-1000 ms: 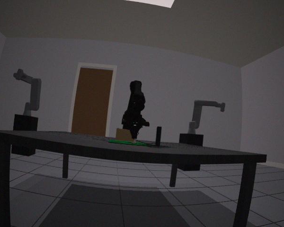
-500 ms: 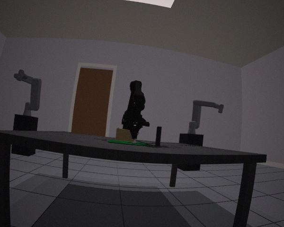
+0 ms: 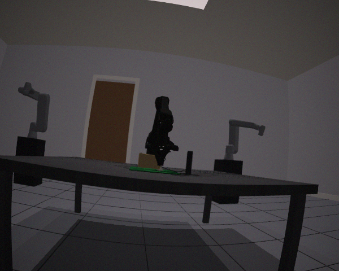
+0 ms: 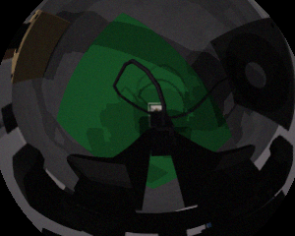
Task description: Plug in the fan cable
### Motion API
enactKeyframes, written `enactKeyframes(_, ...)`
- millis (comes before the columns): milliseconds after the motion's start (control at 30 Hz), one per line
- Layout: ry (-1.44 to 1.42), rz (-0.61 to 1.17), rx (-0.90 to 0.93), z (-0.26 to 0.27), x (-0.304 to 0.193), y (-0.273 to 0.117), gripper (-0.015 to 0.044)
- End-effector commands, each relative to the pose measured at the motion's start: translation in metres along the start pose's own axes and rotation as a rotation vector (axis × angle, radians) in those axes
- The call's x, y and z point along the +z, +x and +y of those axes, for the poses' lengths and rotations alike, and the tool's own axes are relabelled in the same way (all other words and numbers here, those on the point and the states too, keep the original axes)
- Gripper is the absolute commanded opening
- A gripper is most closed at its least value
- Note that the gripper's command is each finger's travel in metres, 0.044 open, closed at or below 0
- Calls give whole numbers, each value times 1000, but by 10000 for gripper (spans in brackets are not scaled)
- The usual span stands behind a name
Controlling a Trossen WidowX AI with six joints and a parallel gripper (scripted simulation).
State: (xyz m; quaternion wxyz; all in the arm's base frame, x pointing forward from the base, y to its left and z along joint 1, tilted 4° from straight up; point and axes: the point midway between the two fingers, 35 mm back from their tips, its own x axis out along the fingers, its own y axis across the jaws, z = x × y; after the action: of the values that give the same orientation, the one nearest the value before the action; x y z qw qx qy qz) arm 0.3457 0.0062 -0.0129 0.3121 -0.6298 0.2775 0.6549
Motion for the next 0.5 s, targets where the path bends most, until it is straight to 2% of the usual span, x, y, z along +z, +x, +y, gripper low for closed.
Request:
enactKeyframes(0,3,-1,-2,0,1,0,0)
enactKeyframes(467,2,-2,-2,2,3,1,0)
